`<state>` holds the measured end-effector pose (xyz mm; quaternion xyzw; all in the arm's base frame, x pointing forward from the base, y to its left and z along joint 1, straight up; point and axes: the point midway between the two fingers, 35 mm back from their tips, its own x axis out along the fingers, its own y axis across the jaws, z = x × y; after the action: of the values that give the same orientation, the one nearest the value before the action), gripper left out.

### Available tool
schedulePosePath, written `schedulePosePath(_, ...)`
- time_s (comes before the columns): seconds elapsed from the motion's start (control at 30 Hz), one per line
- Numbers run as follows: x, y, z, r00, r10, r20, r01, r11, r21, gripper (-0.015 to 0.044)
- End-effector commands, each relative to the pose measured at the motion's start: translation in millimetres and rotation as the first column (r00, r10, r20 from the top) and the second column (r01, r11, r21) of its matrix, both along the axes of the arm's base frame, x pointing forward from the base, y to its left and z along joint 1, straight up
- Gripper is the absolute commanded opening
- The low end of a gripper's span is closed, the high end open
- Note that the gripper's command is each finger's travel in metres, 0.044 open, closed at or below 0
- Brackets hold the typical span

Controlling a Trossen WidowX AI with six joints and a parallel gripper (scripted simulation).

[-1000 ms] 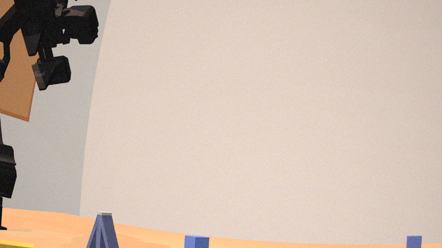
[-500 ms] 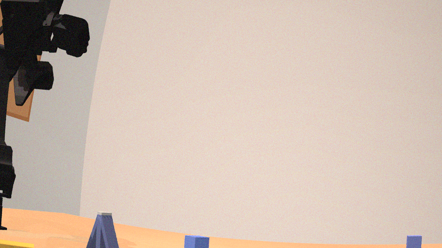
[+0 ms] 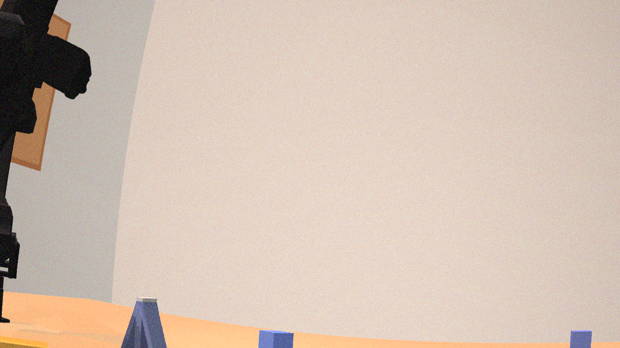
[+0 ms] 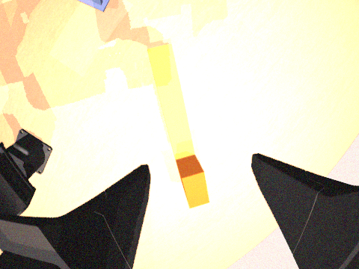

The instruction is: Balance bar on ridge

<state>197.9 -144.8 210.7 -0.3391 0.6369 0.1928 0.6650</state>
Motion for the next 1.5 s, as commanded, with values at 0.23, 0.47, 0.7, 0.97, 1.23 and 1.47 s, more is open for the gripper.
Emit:
schedulePosePath(0.23, -10.9, -29.9, -29.8, 0.993, 0.084, -0.081, -0.075, 0.992, 0.105, 0.0315)
schedulePosePath(0.47, -18.0, -42.1, -42.0, 0.988, 0.119, -0.098, -0.103, 0.983, 0.154, 0.0315)
schedulePosePath(0.7, -14.7, -45.5, -71.4, 0.988, 0.119, -0.098, -0.103, 0.983, 0.154, 0.0315)
schedulePosePath(0.97, -15.2, -45.0, -127.8, 0.988, 0.118, -0.098, -0.102, 0.983, 0.154, 0.0315)
schedulePosePath(1.23, -16.2, -44.0, -139.6, 0.988, 0.118, -0.098, -0.102, 0.983, 0.154, 0.0315)
schedulePosePath(1.47, -15.8, -44.3, -149.9, 0.988, 0.118, -0.098, -0.102, 0.983, 0.154, 0.0315)
